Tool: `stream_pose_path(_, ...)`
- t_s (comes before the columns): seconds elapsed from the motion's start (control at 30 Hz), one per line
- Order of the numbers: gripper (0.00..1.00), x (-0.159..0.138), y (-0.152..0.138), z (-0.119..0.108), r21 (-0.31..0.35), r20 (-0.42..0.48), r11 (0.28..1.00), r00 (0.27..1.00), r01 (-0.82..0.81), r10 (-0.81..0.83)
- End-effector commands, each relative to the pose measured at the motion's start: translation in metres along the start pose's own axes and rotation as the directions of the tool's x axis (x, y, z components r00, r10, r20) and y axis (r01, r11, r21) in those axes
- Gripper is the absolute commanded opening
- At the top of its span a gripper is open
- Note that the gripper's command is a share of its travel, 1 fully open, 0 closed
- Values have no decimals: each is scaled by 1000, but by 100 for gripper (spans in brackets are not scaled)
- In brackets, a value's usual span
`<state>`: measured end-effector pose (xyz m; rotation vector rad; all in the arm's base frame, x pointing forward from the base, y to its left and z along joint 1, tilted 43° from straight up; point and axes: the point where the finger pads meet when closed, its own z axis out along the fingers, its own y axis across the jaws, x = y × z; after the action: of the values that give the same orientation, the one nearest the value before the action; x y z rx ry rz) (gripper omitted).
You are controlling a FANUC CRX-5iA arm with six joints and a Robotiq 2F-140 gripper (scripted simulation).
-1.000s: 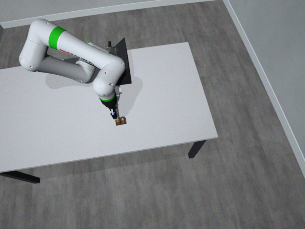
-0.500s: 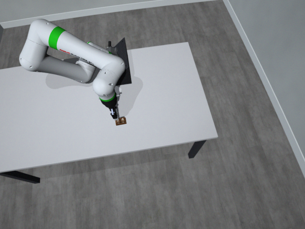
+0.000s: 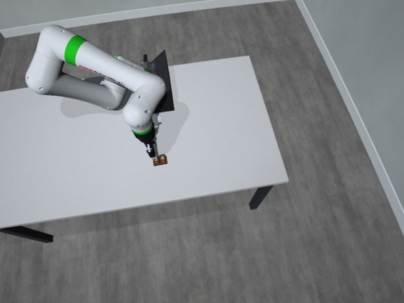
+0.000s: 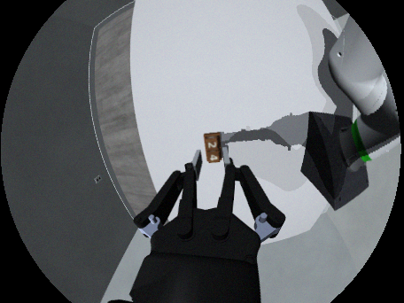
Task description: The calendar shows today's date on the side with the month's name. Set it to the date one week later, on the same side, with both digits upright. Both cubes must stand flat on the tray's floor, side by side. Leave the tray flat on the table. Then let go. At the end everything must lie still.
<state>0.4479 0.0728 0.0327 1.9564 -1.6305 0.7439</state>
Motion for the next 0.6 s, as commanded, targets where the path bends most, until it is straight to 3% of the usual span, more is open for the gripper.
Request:
stream_pose_path(0.0,28,0,0,0,1,0,1000,1000,0,0)
stream_pose_path(0.57,28,0,-1,18,1,-1,1000,1000,-1,1)
